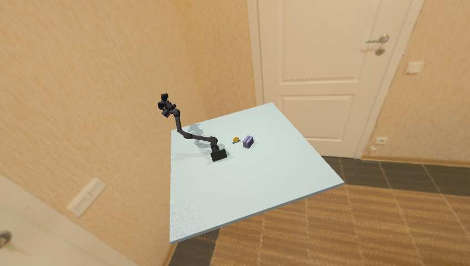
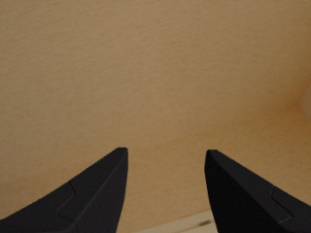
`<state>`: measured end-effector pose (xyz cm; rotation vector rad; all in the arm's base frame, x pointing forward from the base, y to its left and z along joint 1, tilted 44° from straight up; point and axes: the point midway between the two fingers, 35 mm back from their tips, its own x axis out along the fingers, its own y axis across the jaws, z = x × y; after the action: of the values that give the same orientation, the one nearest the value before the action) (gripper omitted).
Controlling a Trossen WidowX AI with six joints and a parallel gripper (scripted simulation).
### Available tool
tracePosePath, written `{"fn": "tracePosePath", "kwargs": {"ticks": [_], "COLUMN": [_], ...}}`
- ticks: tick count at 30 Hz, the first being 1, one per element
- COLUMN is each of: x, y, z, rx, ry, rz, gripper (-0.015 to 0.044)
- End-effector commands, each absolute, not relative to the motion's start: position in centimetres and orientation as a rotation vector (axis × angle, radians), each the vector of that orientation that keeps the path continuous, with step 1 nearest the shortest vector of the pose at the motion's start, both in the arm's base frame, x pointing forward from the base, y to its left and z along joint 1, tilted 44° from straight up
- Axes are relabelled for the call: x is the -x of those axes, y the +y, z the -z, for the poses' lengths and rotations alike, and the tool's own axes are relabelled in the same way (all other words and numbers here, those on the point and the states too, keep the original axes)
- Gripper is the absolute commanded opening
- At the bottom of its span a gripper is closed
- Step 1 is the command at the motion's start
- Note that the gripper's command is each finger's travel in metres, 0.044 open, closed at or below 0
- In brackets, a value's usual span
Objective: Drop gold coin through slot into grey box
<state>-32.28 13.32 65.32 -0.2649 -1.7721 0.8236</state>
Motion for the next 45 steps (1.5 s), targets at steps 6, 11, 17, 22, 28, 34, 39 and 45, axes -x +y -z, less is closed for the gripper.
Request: {"fn": "tracePosePath", "kwargs": {"ticks": [6,11,17,22,28,34,39,45], "x": [17.6,9.0,2.7,-4.7,-13.6,-21.1,-26.4,-30.5], "y": [11.5,9.9,8.2,6.2,4.0,2.0,-0.1,-2.3], "z": [-70.4,-71.1,-70.5,-68.8,-64.8,-59.2,-52.9,-44.2], "rx": [0.186,0.135,0.149,0.138,0.124,0.107,0.077,0.024], "ry": [-1.440,-1.231,-1.098,-0.904,-0.658,-0.402,-0.148,0.160], "rz": [-0.627,-0.533,-0.394,-0.319,-0.293,-0.275,-0.251,-0.246], "gripper": [0.0161,0.0161,0.0161,0.0161,0.0161,0.0161,0.0161,0.0161]}}
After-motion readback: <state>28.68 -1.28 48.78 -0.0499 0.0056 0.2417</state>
